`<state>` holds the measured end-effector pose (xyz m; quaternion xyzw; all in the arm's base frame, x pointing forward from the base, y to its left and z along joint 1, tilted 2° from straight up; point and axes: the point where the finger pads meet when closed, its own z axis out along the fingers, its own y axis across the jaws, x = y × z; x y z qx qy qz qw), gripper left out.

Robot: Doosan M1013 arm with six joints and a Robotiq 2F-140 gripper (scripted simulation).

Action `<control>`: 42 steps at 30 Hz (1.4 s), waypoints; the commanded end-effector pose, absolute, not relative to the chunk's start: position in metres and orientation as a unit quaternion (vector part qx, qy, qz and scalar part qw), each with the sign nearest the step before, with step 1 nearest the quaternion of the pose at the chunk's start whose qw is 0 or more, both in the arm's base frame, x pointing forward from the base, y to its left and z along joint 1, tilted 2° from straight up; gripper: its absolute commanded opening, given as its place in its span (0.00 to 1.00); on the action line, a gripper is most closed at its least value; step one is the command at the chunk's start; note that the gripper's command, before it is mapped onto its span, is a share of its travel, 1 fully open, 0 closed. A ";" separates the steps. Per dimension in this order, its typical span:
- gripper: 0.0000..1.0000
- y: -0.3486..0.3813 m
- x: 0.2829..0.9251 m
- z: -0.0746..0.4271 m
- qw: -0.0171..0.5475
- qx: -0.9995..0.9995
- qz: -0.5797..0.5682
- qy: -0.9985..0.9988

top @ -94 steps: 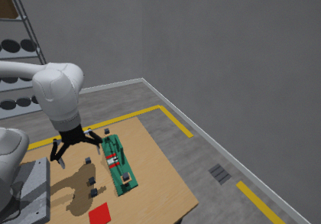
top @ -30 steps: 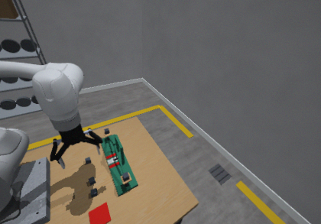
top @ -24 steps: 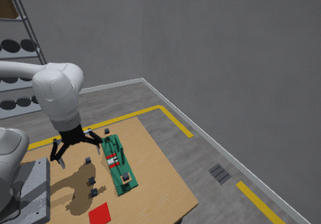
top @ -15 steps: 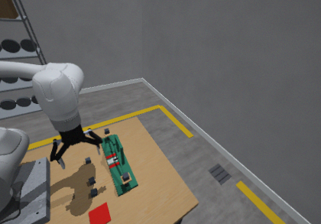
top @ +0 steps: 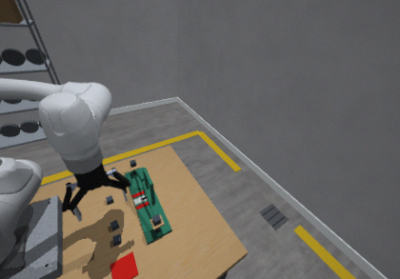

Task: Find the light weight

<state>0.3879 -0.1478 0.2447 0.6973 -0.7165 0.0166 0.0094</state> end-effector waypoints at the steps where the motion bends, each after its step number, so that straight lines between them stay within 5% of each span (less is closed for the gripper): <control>1: 1.00 -0.164 0.388 0.245 0.009 0.698 0.016 -0.716; 15: 1.00 -0.187 0.388 0.246 0.009 0.698 0.016 -0.716; 32: 1.00 -0.195 0.558 0.167 0.009 0.698 0.016 -0.716; 33: 0.35 -0.195 0.558 0.167 0.009 0.698 0.016 -0.716; 42: 0.35 -0.195 0.558 0.167 0.009 0.698 0.016 -0.716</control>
